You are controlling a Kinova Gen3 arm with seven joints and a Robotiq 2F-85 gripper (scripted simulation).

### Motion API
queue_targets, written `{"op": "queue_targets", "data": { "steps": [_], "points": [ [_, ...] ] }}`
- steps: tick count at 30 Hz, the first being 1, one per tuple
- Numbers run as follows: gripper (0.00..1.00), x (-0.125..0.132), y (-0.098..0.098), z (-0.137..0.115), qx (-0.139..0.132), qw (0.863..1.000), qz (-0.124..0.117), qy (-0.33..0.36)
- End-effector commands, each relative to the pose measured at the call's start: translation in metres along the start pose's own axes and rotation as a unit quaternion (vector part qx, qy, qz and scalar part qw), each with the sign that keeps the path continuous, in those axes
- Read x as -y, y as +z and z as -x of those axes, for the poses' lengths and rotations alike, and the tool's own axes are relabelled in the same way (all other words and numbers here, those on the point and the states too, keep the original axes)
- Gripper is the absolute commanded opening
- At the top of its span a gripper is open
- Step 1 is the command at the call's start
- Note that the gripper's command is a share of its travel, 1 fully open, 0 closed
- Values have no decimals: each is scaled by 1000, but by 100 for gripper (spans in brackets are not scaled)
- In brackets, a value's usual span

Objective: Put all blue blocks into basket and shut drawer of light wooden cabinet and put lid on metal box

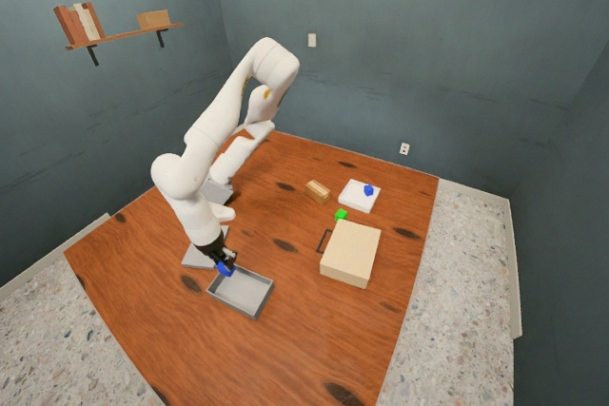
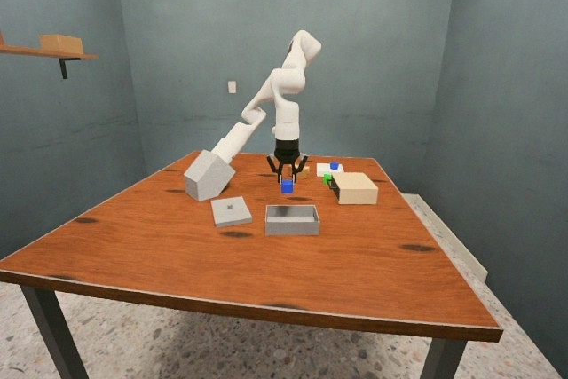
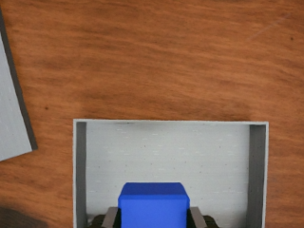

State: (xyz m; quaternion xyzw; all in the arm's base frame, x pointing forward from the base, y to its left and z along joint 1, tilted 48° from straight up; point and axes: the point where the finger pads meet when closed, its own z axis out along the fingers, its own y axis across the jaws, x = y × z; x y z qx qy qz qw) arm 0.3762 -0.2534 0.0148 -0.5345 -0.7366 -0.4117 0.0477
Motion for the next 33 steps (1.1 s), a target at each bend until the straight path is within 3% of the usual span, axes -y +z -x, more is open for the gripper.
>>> {"op": "queue_targets", "data": {
  "steps": [1,20,33],
  "points": [
    [10,2,-9,1,2,1000,-2,2],
    [10,3,-11,0,0,1000,-2,4],
    [10,-11,-13,-5,3,1000,-4,13]
  ]
}}
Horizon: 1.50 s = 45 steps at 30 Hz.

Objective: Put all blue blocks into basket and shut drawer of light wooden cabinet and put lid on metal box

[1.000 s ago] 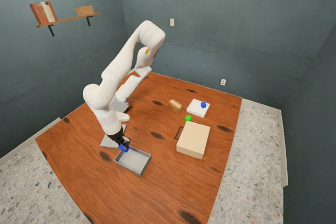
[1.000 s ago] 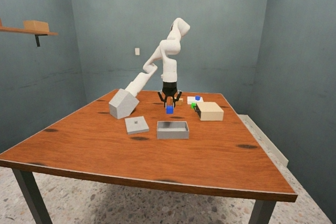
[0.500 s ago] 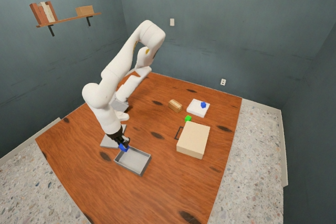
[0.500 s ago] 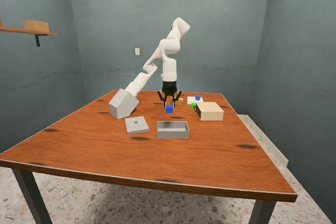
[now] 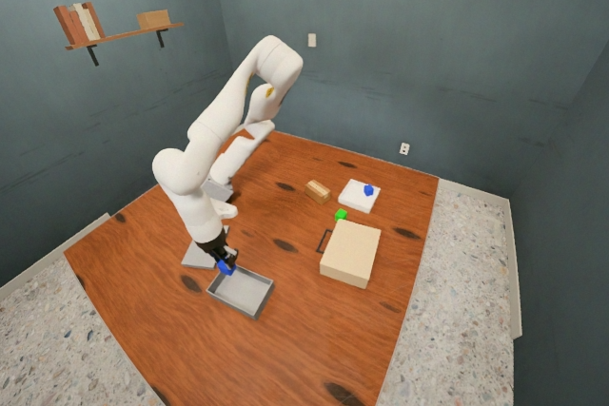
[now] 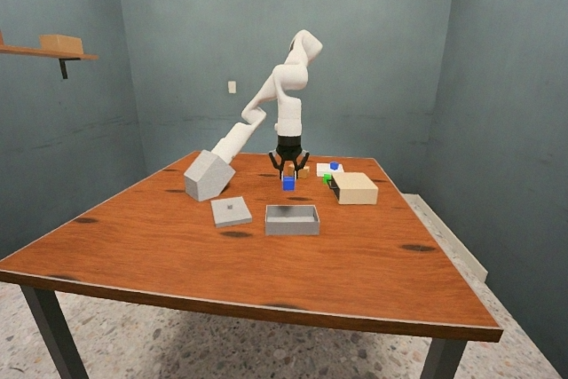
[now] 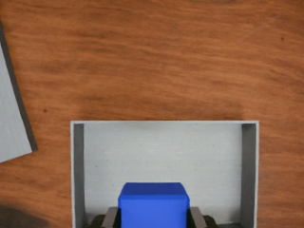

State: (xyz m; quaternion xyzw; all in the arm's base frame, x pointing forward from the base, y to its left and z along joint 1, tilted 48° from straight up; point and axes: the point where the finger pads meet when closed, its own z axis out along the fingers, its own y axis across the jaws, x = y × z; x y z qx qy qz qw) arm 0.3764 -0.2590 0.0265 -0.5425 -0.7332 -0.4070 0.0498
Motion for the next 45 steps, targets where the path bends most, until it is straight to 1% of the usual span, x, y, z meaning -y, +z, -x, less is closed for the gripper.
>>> {"op": "queue_targets", "data": {
  "steps": [1,7,13,15,23,30,32,33,38,45],
  "points": [
    [10,-7,-2,-5,0,1000,-2,6],
    [10,-25,-3,-13,2,1000,-6,21],
    [10,-51,-4,-27,6,999,-11,43],
    [10,-51,-4,-27,6,999,-11,43],
    [10,-97,-3,-57,13,996,-18,83],
    [10,-143,-1,-96,21,990,-22,134],
    [10,-143,-1,-96,21,990,-22,134],
    [10,-150,-1,-102,22,991,-22,133],
    [10,-183,2,-139,26,984,-23,175],
    [10,-225,6,-200,31,974,-21,224]
  ]
}}
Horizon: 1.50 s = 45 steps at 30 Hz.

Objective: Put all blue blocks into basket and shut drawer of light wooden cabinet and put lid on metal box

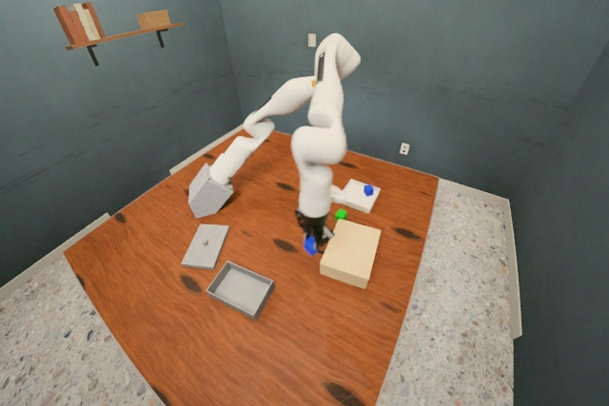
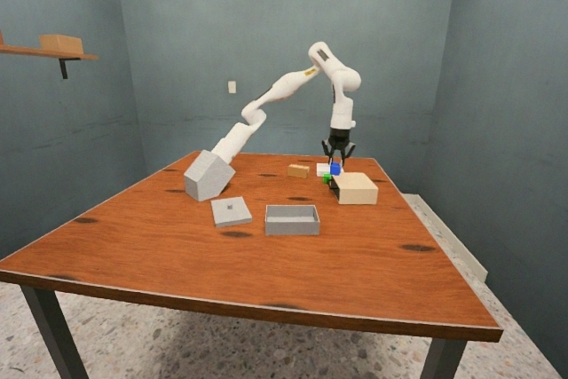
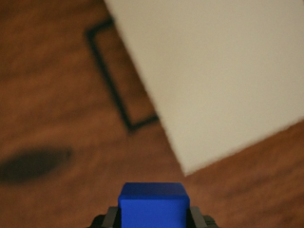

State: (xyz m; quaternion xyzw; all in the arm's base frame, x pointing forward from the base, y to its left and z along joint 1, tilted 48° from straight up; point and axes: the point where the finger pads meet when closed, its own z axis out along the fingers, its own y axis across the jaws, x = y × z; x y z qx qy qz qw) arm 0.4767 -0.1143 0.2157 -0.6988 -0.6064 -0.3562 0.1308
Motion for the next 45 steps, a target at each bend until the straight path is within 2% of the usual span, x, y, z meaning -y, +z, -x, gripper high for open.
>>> {"op": "queue_targets", "data": {
  "steps": [1,2,4,11,19,21,28,35,45],
  "points": [
    [10,-10,-3,-53,5,1000,2,13],
    [10,-11,-3,-64,5,1000,2,21],
    [10,-11,-3,-64,5,1000,2,21],
    [10,-8,-4,-138,3,997,5,71],
    [10,8,-8,-215,-5,992,7,125],
    [10,8,-8,-215,-5,992,7,125],
    [10,28,-12,-271,-13,986,8,166],
    [10,46,-17,-312,-22,980,11,199],
    [10,64,-22,-342,-27,974,13,224]
  ]
}}
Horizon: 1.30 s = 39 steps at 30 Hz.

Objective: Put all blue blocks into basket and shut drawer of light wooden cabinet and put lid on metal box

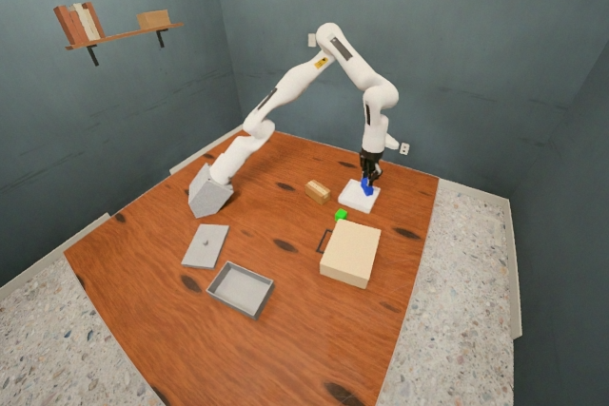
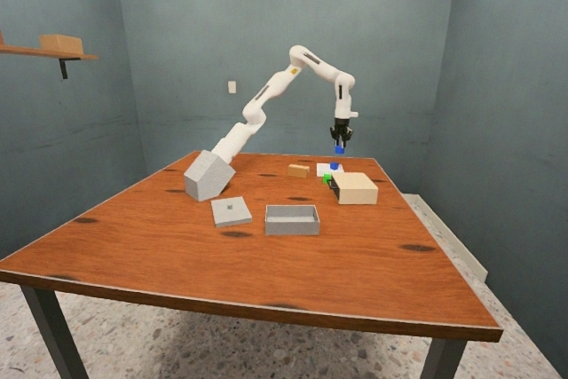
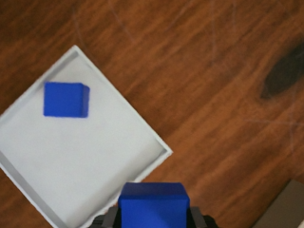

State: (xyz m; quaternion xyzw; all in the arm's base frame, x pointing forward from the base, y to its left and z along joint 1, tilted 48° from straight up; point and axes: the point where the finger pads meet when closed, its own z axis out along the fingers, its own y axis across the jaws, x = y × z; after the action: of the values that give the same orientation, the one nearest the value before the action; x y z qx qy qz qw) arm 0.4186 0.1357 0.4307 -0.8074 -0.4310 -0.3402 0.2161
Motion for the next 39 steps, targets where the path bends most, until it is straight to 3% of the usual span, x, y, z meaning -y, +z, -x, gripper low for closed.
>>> {"op": "queue_targets", "data": {
  "steps": [1,15,39],
  "points": [
    [10,13,-3,-11,-4,1000,5,5],
    [10,32,-6,-21,-7,1000,3,21],
    [10,34,-5,-22,-7,1000,3,22]
  ]
}}
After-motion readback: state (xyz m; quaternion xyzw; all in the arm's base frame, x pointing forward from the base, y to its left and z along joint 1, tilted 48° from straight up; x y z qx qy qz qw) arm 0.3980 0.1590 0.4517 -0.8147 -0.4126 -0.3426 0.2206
